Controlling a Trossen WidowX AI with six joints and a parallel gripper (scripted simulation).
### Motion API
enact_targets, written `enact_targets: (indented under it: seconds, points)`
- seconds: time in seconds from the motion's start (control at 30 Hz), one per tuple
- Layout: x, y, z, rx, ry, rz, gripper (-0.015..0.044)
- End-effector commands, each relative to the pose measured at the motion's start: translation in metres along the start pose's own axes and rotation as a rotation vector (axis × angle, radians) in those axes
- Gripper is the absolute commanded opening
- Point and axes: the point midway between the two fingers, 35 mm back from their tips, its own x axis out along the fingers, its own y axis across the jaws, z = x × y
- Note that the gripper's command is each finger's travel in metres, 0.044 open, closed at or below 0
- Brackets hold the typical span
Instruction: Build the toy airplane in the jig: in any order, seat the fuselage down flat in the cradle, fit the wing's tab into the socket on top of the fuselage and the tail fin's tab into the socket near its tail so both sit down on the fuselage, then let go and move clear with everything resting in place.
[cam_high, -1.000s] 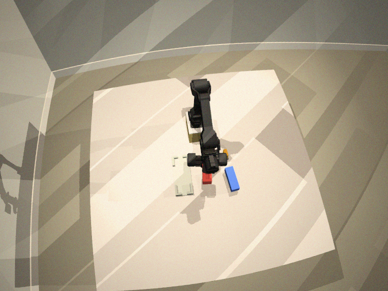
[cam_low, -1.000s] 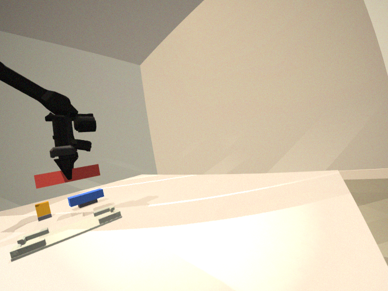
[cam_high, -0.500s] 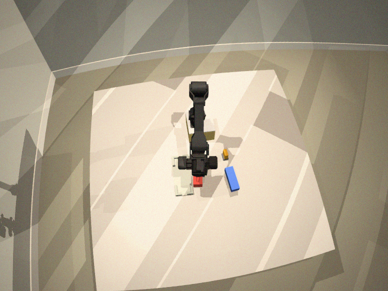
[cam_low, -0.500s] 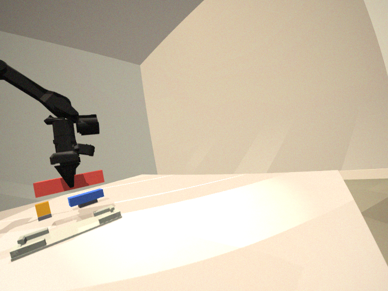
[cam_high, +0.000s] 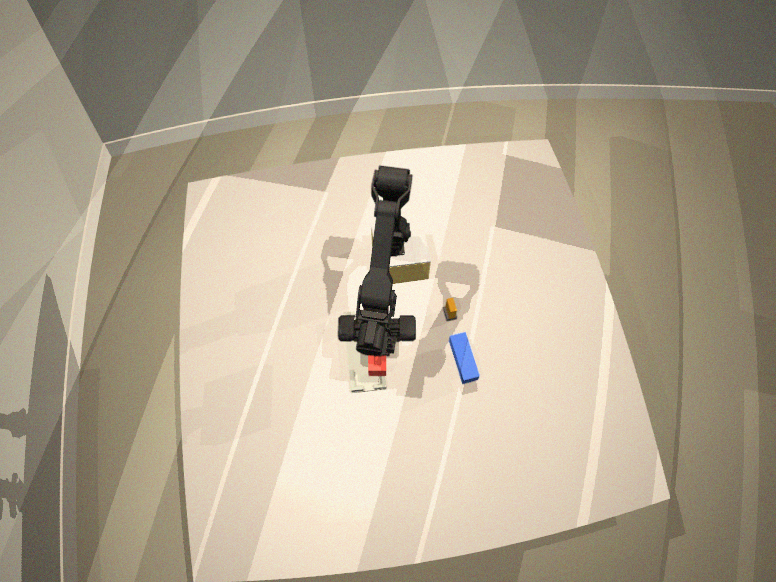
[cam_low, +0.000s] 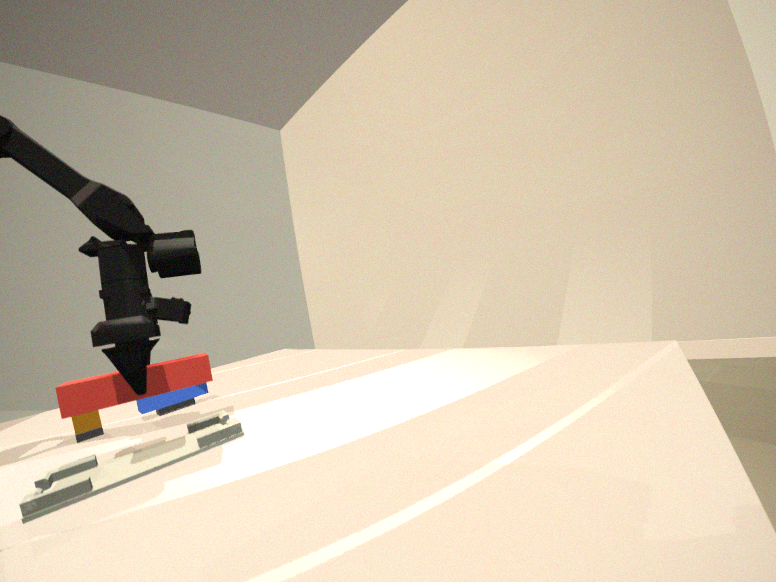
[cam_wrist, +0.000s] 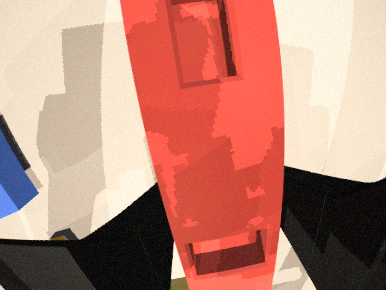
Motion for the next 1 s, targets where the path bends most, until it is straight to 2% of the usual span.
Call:
enact_targets:
  seconds: [0.0, 0.37, 0.6, 0.63, 0.97]
  points:
    - [0.005, -0.012, -0.002, -0.006, -0.001, -0.001, 0.0000]
    - [0.019, -0.039, -0.010, -0.011, 0.001, -0.001, 0.0000]
    - [0.019, -0.039, -0.010, -0.011, 0.001, -0.001, 0.0184]
    - [0.019, -0.039, -0.010, -0.011, 0.001, -0.001, 0.0195]
    - [0.019, -0.039, -0.010, -0.011, 0.001, -0.001, 0.0195]
